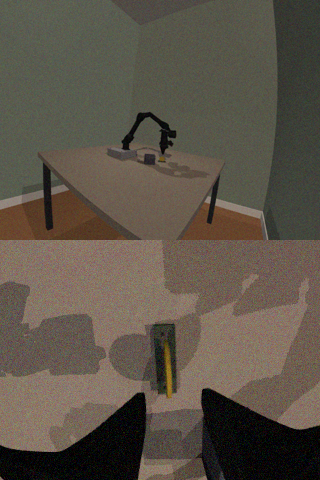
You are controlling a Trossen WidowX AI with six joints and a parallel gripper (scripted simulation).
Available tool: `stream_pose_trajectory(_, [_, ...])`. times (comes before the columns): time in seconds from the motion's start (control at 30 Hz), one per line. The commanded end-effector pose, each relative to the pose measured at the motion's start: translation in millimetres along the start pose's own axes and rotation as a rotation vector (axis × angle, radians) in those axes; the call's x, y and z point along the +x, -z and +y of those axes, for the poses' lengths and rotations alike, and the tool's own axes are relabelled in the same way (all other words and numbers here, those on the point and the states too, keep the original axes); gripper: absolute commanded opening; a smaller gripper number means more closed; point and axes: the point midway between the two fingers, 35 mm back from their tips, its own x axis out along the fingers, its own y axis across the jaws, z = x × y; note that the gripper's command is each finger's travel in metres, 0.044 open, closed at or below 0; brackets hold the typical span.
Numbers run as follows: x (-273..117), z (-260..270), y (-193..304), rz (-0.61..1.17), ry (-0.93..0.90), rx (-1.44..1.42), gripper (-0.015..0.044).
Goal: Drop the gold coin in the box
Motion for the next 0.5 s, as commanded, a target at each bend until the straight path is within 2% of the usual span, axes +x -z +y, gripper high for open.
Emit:
stream_pose_trajectory(0.0, [7.1, 1.0, 0.9, 0.0, -0.007, -0.005, 0.0161])
stream_pose_trajectory(0.47, [29.0, 0.8, 0.4, 0.001, -0.007, -0.004, 0.0161])
